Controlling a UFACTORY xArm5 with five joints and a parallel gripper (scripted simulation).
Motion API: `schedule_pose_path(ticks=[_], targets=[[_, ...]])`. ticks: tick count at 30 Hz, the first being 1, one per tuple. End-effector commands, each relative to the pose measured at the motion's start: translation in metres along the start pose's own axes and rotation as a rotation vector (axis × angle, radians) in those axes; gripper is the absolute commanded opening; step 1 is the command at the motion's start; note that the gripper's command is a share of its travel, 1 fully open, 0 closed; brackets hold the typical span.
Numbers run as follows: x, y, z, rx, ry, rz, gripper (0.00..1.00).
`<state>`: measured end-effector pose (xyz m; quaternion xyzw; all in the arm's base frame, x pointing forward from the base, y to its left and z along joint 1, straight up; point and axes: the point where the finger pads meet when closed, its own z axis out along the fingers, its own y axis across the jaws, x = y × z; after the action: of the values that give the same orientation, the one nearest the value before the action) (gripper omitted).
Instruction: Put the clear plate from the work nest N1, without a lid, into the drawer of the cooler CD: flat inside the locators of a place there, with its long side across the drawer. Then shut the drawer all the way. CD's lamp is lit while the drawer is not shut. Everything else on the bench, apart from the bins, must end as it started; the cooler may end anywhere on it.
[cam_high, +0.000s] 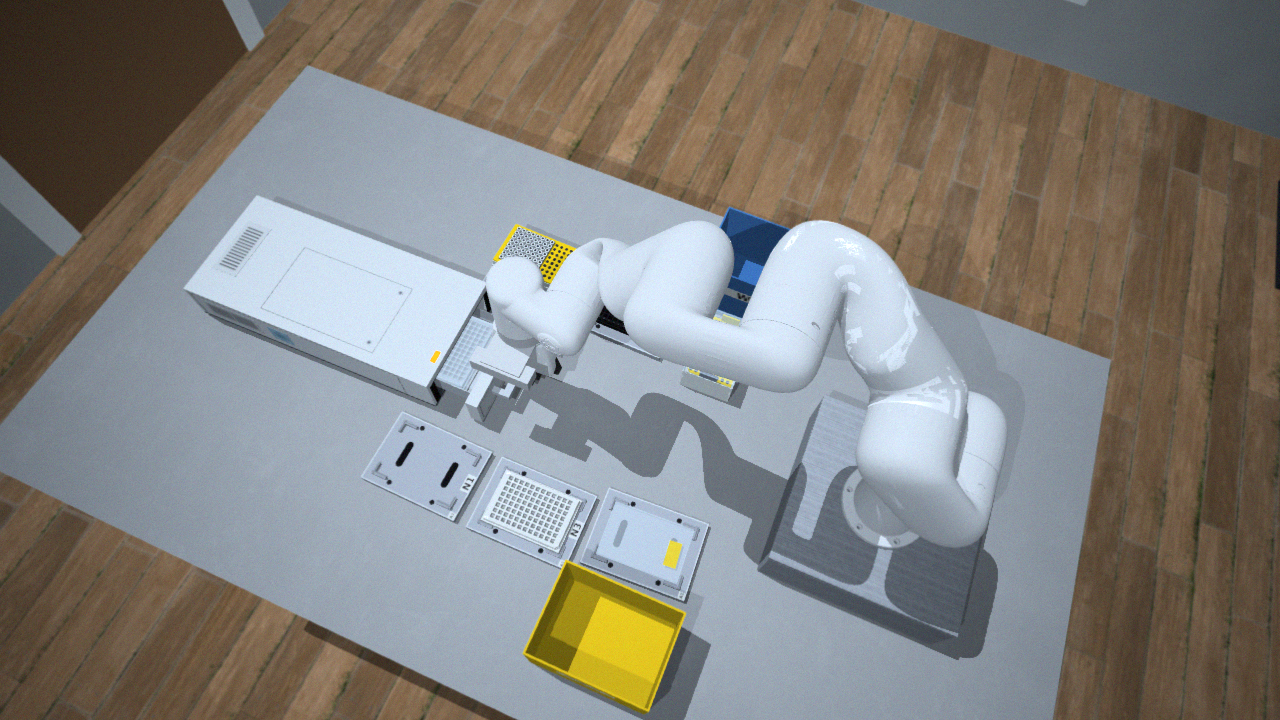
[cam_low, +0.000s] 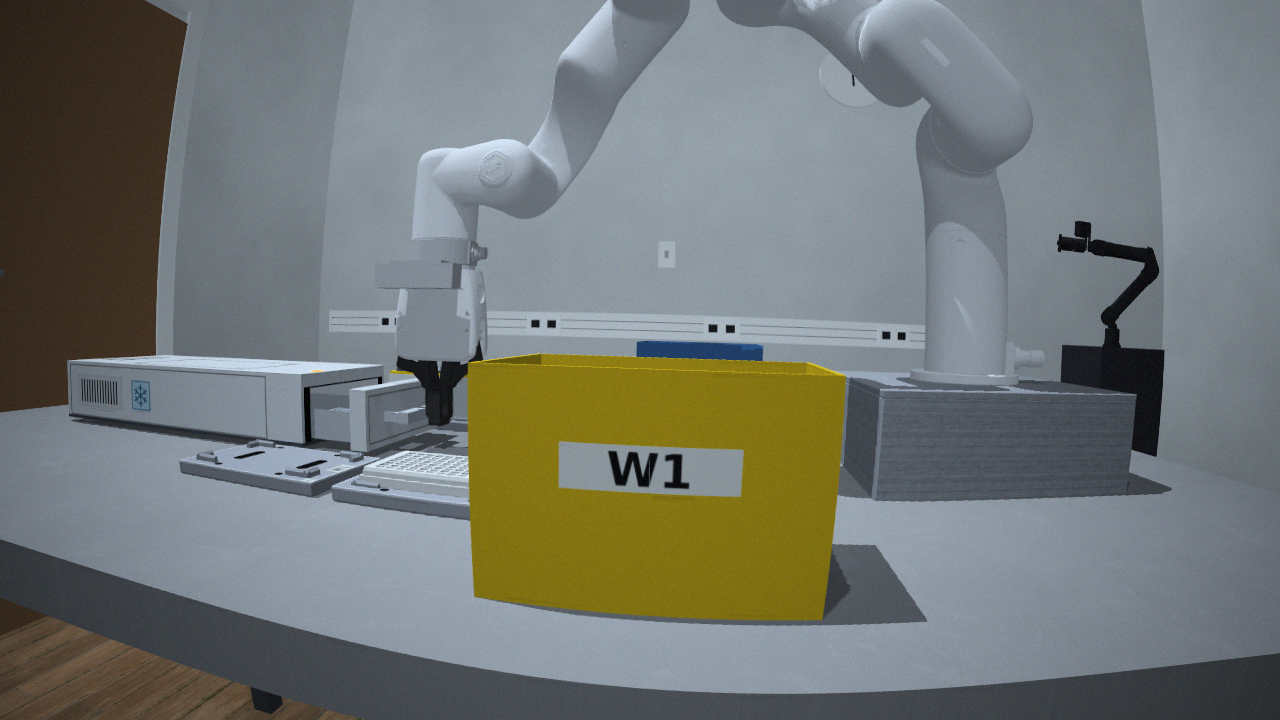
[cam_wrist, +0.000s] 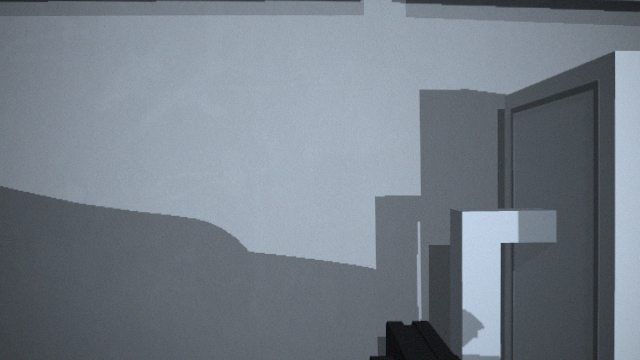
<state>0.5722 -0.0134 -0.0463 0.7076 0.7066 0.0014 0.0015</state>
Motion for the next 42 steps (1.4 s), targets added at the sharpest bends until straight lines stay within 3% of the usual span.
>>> schedule_pose_path(ticks=[1, 42], targets=[[0.000, 0.006, -0.002, -0.005, 0.002, 0.000, 0.00], [0.000, 0.060, -0.003, -0.006, 0.002, 0.000, 0.00]])
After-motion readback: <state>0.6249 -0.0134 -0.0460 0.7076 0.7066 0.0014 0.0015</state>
